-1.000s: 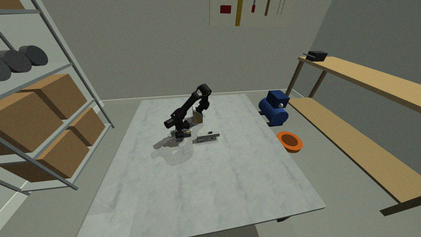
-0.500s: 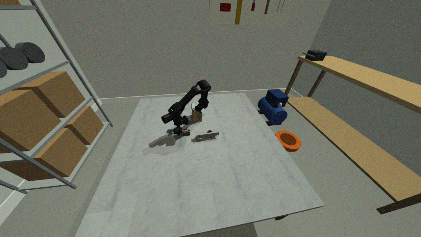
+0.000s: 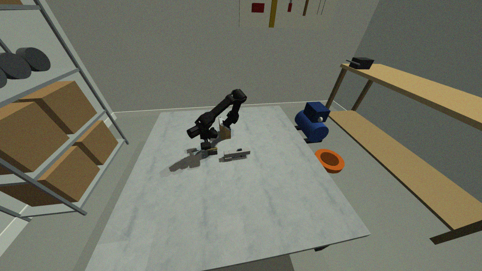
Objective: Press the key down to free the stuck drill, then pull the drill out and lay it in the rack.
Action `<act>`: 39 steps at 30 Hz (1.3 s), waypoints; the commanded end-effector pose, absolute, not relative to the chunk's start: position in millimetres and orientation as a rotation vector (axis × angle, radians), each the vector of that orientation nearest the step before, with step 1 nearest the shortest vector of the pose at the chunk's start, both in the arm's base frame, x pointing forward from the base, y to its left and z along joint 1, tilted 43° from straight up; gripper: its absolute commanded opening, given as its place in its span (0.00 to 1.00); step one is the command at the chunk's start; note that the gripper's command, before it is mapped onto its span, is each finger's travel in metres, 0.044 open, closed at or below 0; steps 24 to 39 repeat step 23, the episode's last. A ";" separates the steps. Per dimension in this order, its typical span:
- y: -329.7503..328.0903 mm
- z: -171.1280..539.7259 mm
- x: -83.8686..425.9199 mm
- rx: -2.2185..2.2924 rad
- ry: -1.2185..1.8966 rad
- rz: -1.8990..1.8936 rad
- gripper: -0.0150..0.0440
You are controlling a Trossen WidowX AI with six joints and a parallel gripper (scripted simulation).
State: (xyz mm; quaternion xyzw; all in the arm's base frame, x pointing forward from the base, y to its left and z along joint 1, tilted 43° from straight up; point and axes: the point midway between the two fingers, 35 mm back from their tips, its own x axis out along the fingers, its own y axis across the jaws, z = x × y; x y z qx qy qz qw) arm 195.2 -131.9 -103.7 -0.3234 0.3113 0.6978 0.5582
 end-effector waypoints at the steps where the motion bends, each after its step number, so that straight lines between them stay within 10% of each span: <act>1: -123.2 -75.3 211.5 -0.964 0.834 1.846 1.00; 23: -17.2 182.5 273.2 -2.830 1.372 1.809 1.00; 39: -17.2 182.5 273.2 -2.830 1.372 1.809 1.00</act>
